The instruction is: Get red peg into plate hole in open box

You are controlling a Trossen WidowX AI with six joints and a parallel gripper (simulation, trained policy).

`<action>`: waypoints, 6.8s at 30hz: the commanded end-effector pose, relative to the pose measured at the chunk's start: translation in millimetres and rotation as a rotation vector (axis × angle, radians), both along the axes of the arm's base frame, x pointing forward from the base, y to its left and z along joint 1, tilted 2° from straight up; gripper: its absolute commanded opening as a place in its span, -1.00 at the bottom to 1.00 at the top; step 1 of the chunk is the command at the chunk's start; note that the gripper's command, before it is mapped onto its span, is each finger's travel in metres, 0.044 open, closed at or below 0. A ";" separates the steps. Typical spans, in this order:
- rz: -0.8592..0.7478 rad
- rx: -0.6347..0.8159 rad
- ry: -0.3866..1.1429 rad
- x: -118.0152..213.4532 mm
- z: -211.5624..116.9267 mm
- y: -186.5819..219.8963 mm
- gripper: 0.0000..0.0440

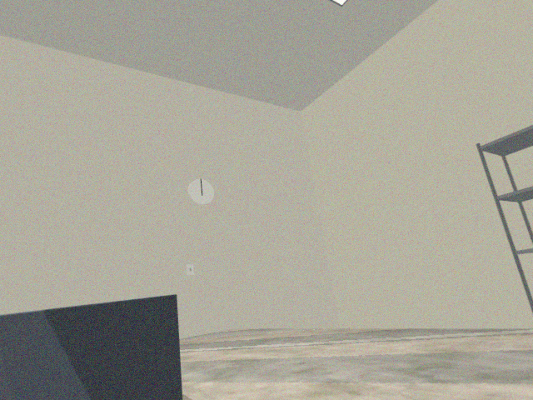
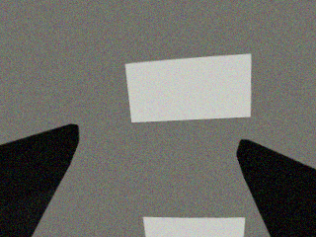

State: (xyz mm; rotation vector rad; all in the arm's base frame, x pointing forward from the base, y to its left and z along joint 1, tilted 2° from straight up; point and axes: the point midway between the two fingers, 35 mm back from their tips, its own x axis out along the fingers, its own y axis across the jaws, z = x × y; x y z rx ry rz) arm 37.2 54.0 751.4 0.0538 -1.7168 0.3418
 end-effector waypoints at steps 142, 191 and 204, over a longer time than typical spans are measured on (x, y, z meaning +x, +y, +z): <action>-0.193 1.257 3.170 127.1 -771.4 70.0 -1.00; -0.226 1.004 2.891 230.4 -643.3 -10.8 -1.00; -0.207 1.122 2.844 257.3 -651.7 -48.7 -1.00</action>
